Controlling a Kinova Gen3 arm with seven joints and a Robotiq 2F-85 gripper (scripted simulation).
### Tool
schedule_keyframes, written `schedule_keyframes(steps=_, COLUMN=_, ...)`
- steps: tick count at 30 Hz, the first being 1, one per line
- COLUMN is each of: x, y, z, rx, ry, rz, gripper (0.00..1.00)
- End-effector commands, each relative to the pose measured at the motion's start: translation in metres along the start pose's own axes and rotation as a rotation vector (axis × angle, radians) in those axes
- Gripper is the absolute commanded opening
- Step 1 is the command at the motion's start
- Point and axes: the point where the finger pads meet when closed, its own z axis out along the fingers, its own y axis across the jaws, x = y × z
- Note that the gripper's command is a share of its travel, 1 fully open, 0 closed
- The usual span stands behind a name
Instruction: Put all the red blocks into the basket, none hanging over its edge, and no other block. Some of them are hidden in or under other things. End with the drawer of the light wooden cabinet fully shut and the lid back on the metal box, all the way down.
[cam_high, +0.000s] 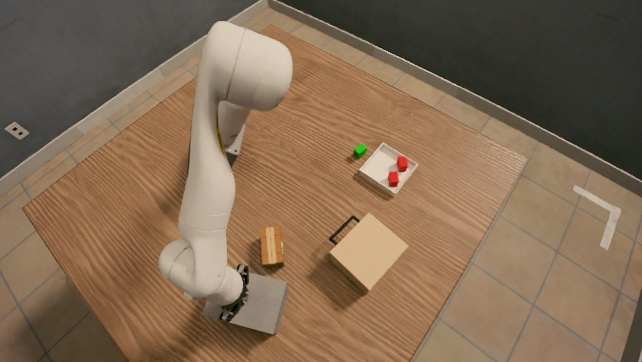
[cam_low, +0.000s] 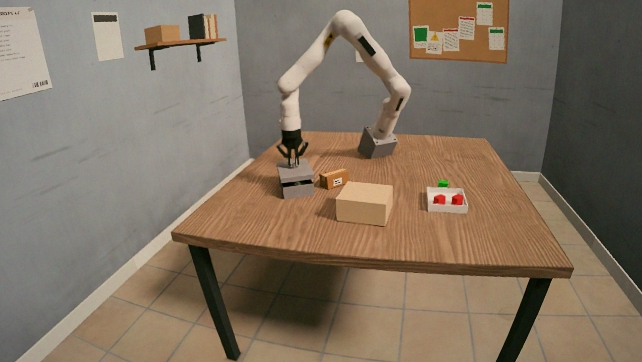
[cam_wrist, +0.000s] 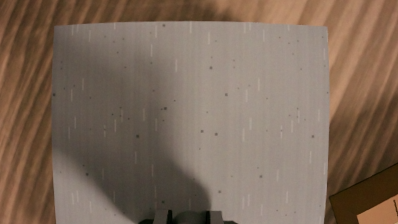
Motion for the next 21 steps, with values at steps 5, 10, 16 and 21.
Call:
schedule_keyframes(steps=5, x=-0.001, y=0.001, z=0.006, rx=-0.001, ry=-0.001, rz=-0.008, gripper=0.1)
schedule_keyframes(steps=10, x=-0.002, y=0.002, z=0.009, rx=-0.001, ry=-0.003, rz=-0.008, gripper=0.1)
schedule_keyframes(steps=16, x=-0.004, y=0.002, z=0.013, rx=-0.001, ry=-0.007, rz=-0.01, gripper=0.1)
schedule_keyframes(steps=21, x=-0.005, y=0.002, z=0.017, rx=-0.001, ry=-0.008, rz=-0.01, gripper=0.1)
